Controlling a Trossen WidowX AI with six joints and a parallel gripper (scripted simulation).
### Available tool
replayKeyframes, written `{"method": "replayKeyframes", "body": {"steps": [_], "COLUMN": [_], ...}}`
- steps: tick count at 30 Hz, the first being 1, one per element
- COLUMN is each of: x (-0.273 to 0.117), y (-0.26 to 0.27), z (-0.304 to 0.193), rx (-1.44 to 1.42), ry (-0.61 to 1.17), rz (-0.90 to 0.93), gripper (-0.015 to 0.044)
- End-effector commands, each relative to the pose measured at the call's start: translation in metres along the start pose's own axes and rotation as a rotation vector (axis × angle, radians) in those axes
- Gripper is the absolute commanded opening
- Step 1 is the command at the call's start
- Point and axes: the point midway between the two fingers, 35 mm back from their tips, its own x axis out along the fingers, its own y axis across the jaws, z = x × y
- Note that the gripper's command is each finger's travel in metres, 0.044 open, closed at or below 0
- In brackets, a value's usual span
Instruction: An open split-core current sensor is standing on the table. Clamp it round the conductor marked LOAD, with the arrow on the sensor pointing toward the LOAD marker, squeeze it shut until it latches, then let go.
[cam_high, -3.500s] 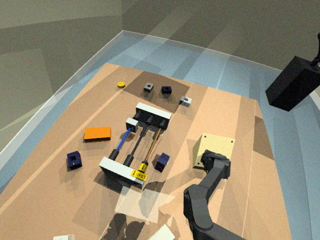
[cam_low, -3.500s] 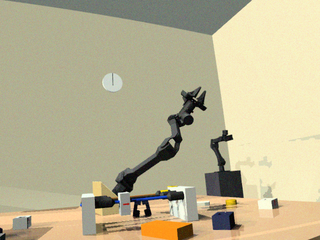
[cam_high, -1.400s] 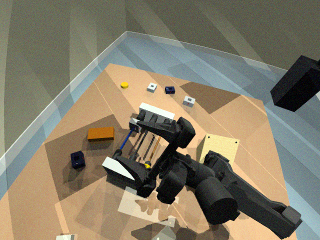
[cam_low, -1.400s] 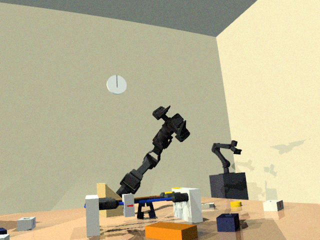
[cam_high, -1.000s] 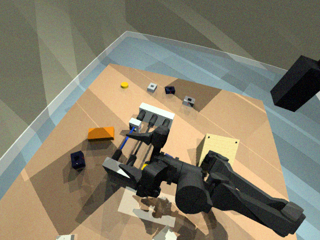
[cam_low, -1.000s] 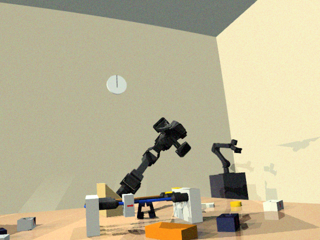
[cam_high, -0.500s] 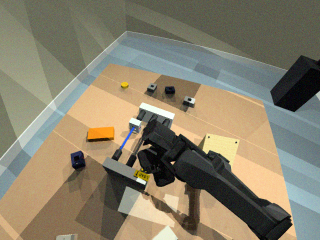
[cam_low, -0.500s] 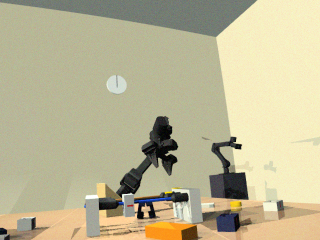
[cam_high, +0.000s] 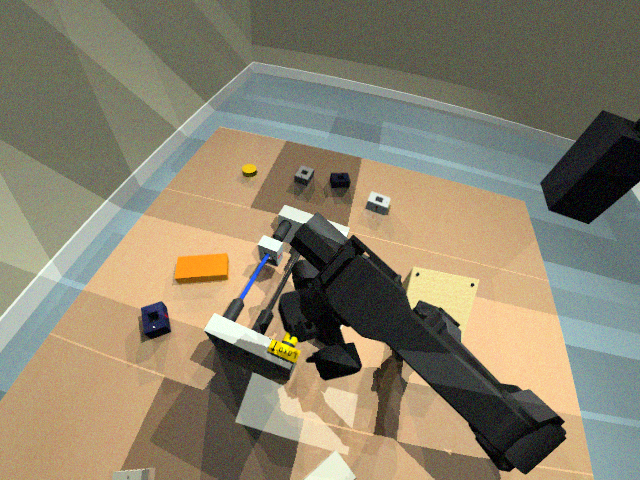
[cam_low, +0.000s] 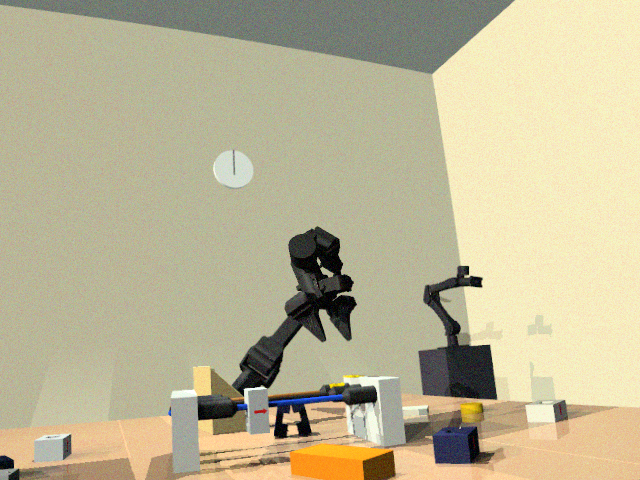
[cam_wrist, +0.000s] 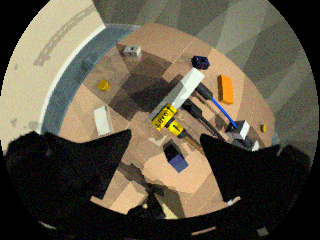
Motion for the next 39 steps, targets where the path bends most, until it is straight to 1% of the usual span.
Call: {"method": "replayKeyframes", "body": {"steps": [1, 10, 12, 16, 18, 24, 39], "x": [0.0, 0.001, 0.007, 0.022, 0.025, 0.028, 0.051], "y": [0.0, -0.002, -0.013, -0.04, -0.045, -0.046, -0.047], "z": [0.0, -0.002, -0.018, -0.076, -0.095, -0.098, -0.106], "rx": [0.002, 0.021, 0.172, 0.633, 0.771, 0.788, 0.787], "ry": [-0.002, 0.007, 0.076, 0.298, 0.369, 0.378, 0.377], "rz": [0.006, 0.004, -0.015, -0.108, -0.149, -0.155, -0.157], "gripper": [0.044, 0.044, 0.044, 0.044, 0.044, 0.044, 0.044]}}
